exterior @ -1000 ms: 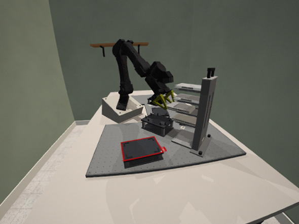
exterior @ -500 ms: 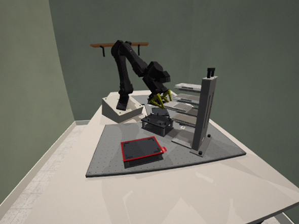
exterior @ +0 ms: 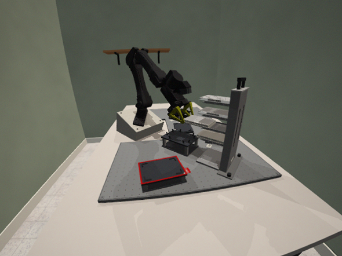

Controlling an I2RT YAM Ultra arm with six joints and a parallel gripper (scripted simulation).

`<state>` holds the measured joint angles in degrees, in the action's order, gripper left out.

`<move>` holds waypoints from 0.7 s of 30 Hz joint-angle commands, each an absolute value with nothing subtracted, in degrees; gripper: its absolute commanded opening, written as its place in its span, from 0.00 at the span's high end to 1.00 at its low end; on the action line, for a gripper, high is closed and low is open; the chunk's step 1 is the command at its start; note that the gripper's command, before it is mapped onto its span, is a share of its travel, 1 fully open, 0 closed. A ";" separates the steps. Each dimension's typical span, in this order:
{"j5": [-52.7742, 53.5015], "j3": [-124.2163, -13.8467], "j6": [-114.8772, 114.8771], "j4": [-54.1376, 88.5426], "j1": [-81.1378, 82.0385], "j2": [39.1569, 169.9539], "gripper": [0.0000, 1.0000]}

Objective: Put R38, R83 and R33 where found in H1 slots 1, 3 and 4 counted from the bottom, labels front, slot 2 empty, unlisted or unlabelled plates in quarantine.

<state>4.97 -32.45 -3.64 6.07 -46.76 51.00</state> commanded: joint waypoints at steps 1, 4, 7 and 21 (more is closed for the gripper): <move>5.64 -31.30 -4.19 7.21 -47.47 48.34 0.15; 5.74 -30.85 -4.23 7.50 -47.57 47.61 0.15; 5.84 -31.42 -4.29 7.88 -47.70 46.74 0.15; 6.56 -27.87 -4.60 10.04 -48.47 41.95 0.15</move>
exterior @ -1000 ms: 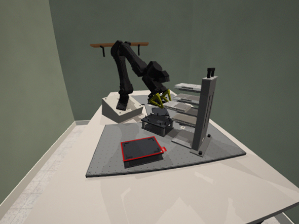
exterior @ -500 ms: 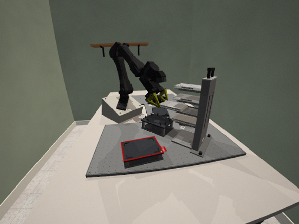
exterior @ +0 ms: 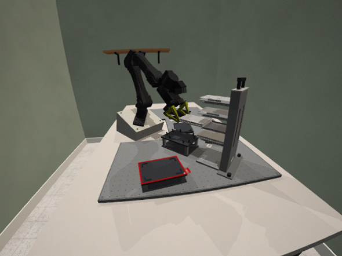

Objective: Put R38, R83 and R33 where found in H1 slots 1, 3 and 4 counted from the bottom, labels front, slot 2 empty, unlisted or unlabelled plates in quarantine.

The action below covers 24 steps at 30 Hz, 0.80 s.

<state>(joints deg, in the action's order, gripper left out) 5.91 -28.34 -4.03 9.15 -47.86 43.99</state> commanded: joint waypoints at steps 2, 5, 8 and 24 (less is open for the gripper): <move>6.61 -29.65 -4.65 10.32 -48.55 41.38 0.15; 6.81 -26.91 -4.71 10.84 -48.75 40.41 0.15; 7.03 -26.33 -4.81 11.48 -48.99 39.20 0.15; 8.15 -23.84 -5.31 14.92 -50.21 33.37 0.15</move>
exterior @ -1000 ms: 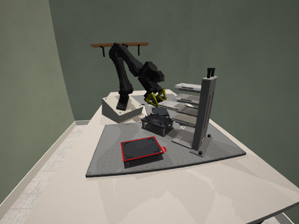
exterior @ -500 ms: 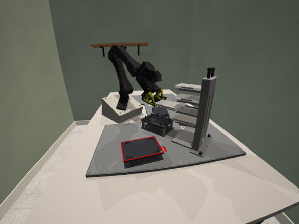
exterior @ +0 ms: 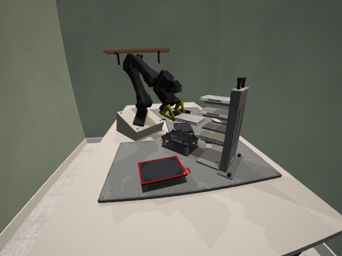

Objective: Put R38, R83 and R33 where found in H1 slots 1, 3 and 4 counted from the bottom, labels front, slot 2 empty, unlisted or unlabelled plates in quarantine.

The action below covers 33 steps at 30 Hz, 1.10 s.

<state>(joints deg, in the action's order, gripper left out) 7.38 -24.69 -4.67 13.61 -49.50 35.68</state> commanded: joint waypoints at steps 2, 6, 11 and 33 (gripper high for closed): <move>8.32 -23.61 -5.39 15.29 -50.41 32.52 0.15; 8.66 -22.55 -5.55 15.95 -50.79 30.99 0.15; 8.94 -21.85 -5.68 16.48 -51.10 29.80 0.15; 11.24 -17.56 -6.73 20.91 -53.64 21.40 0.15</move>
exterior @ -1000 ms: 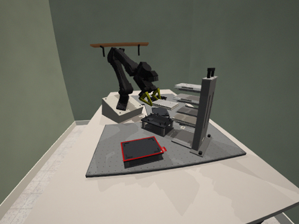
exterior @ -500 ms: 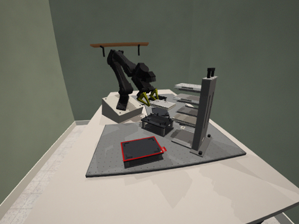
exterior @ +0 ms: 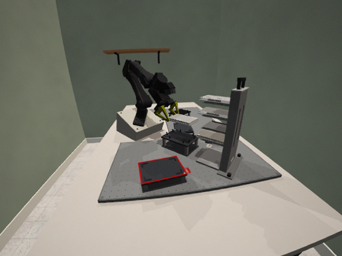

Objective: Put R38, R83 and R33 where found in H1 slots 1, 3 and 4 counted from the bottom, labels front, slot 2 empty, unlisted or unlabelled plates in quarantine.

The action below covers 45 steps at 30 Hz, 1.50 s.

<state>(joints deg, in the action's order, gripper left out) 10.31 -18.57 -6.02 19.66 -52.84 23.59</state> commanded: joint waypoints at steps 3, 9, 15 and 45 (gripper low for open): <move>11.59 -18.38 -6.92 21.61 -54.02 20.18 0.15; 11.65 -16.94 -6.94 19.64 -53.78 20.13 0.15; 11.64 -16.05 -6.93 19.08 -53.61 20.29 0.15; 10.86 -13.39 -6.45 15.16 -52.62 23.32 0.15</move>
